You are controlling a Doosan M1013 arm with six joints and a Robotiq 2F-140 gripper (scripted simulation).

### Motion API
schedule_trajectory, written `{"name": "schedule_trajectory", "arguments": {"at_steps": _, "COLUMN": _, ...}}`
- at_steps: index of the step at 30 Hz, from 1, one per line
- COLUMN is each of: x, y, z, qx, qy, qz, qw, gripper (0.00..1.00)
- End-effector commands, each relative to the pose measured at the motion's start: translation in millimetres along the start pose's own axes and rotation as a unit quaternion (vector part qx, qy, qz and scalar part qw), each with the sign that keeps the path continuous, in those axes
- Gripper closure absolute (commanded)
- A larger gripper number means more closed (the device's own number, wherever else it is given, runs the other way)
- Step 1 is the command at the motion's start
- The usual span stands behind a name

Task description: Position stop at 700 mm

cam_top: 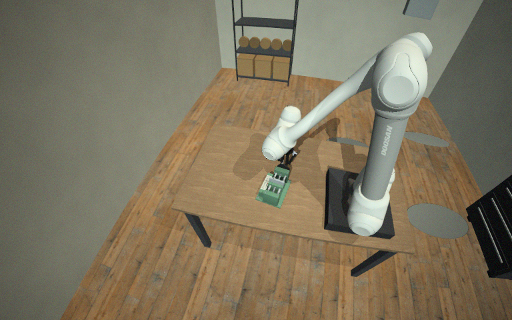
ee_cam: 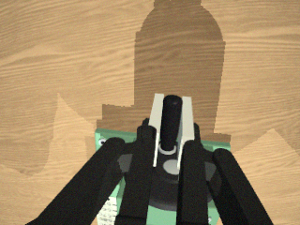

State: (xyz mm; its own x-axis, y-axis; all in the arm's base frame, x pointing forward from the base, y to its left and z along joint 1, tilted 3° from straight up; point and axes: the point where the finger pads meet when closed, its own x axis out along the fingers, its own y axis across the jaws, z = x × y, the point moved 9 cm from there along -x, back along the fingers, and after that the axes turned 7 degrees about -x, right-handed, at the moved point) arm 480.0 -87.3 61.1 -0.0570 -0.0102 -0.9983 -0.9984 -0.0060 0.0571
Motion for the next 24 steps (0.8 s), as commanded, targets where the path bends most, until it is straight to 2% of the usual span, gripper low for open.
{"name": "schedule_trajectory", "arguments": {"at_steps": 1, "x": 0.4, "y": 1.4, "z": 0.2, "qx": 0.0, "qy": 0.0, "qz": 0.001, "qw": 1.0, "gripper": 0.96}}
{"name": "schedule_trajectory", "arguments": {"at_steps": 24, "x": 0.8, "y": 8.8, "z": 1.1, "qx": 0.0, "qy": 0.0, "qz": 0.001, "qw": 1.0, "gripper": 0.96}}
